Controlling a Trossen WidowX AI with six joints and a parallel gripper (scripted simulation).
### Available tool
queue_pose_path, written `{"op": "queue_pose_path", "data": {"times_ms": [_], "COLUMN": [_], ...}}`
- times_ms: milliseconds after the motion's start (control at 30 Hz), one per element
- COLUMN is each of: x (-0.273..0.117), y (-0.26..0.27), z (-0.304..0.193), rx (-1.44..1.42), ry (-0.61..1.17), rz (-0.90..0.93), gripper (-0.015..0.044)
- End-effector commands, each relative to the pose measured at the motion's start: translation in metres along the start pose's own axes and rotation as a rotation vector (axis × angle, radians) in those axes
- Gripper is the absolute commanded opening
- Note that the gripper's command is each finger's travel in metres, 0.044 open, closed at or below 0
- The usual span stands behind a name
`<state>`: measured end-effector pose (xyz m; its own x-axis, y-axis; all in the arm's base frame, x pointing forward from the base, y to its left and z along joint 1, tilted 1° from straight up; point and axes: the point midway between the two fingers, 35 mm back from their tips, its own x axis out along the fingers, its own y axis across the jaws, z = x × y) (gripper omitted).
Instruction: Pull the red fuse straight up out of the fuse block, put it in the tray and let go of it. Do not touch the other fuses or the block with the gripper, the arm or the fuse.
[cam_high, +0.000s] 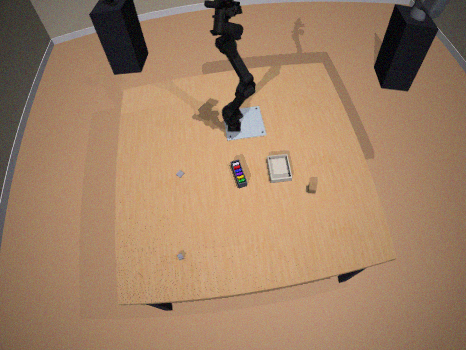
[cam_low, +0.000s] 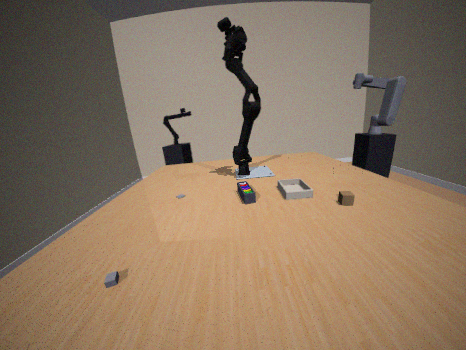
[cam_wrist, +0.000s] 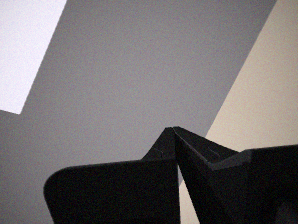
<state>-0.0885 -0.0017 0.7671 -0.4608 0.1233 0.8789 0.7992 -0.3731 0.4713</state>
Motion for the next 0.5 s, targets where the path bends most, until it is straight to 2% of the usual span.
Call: {"op": "queue_pose_path", "data": {"times_ms": [0, 67, 267, 467], "x": [0.000, -0.001, -0.022, -0.062], "y": [0.000, -0.003, -0.004, 0.018], "z": [-0.002, -0.021, -0.105, -0.179], "rx": [-0.003, -0.024, -0.117, -0.173], "ry": [0.008, 0.071, 0.357, 0.617], "rz": [-0.001, -0.004, 0.033, 0.165], "gripper": [0.0026, 0.0068, 0.0068, 0.0068]}}
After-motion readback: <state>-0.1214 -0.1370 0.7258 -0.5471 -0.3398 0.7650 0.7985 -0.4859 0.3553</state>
